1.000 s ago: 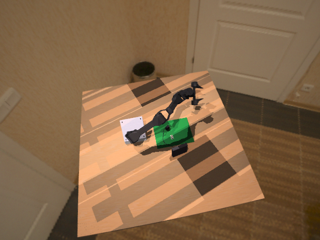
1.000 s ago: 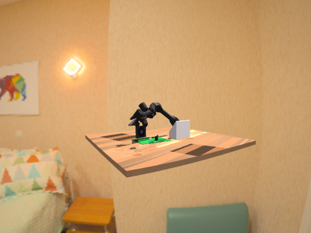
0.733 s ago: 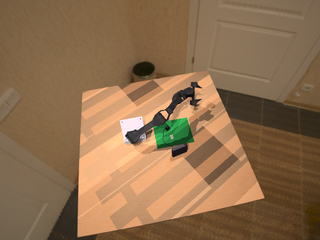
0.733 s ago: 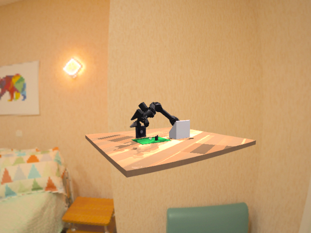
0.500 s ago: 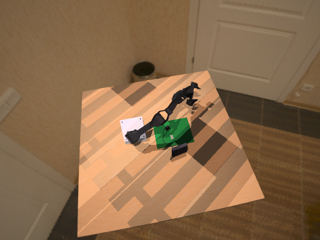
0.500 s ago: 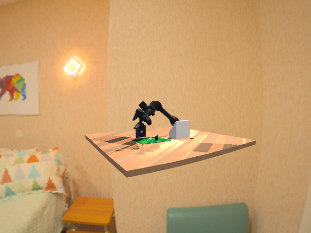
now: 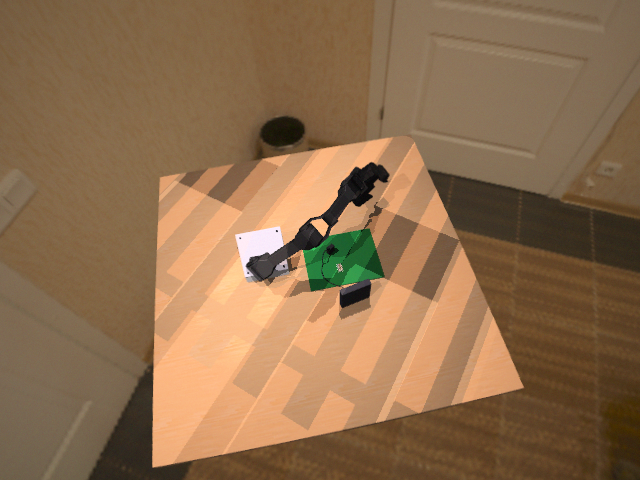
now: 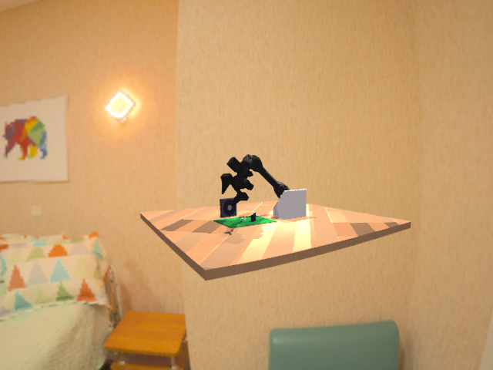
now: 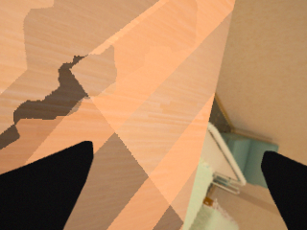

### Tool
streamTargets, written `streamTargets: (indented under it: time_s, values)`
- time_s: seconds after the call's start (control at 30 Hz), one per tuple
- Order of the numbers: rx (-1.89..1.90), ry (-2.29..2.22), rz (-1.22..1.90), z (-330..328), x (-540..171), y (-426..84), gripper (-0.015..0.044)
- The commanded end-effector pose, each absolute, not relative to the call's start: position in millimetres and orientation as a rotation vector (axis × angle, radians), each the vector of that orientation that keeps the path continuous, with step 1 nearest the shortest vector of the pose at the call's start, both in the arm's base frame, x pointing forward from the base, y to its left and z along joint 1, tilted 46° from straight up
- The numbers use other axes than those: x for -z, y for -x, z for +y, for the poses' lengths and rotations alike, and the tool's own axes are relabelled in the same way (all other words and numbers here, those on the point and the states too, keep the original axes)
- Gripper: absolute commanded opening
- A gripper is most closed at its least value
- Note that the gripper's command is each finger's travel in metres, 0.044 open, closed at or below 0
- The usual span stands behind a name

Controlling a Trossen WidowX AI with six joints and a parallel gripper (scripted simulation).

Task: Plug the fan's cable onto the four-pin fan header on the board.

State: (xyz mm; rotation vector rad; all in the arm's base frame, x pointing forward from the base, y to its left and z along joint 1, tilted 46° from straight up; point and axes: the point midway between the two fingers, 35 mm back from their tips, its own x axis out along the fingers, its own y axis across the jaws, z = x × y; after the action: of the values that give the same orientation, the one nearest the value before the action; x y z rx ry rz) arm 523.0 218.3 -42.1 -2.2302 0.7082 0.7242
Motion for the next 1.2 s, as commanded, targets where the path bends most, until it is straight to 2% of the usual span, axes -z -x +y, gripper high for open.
streamTargets:
  time_s: [0.0, 0.73, 1.03, 1.17]
  values:
    - [-0.631, 1.757, 1.084, 194, 31, -450, 0.044]
    - [-0.159, 1.24, 1.521, 144, -18, -350, 0.044]
    - [0.15, 1.063, 1.629, 119, -52, -307, 0.044]
    - [0.177, 1.051, 1.634, 118, -56, -304, 0.044]
